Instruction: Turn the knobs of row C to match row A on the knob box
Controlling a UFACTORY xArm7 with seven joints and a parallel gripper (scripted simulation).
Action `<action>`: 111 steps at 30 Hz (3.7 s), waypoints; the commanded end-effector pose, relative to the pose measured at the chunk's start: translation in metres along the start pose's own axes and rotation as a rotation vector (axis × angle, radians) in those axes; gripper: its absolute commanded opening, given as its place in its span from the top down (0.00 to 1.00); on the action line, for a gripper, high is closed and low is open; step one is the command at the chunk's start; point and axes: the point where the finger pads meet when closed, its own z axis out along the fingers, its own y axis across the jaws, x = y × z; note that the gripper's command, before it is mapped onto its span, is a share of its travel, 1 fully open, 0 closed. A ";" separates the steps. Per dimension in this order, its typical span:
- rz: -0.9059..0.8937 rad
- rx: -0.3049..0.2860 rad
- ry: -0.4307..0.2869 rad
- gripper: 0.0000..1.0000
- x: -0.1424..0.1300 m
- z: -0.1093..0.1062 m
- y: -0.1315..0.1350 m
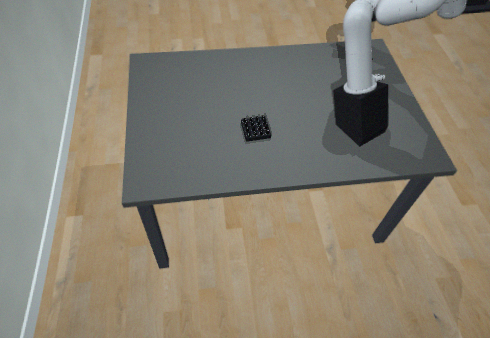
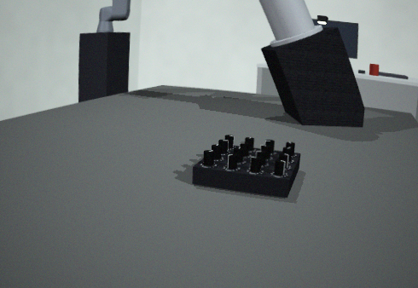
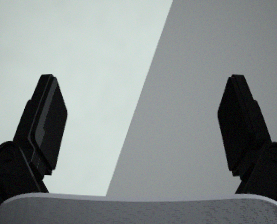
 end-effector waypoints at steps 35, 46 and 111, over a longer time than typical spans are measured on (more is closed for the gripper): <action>-0.303 -0.145 -0.013 0.00 -0.035 0.030 0.111; -0.553 -0.260 -0.026 0.00 -0.045 0.046 0.206; -1.655 -0.813 -0.086 0.00 0.119 0.057 0.588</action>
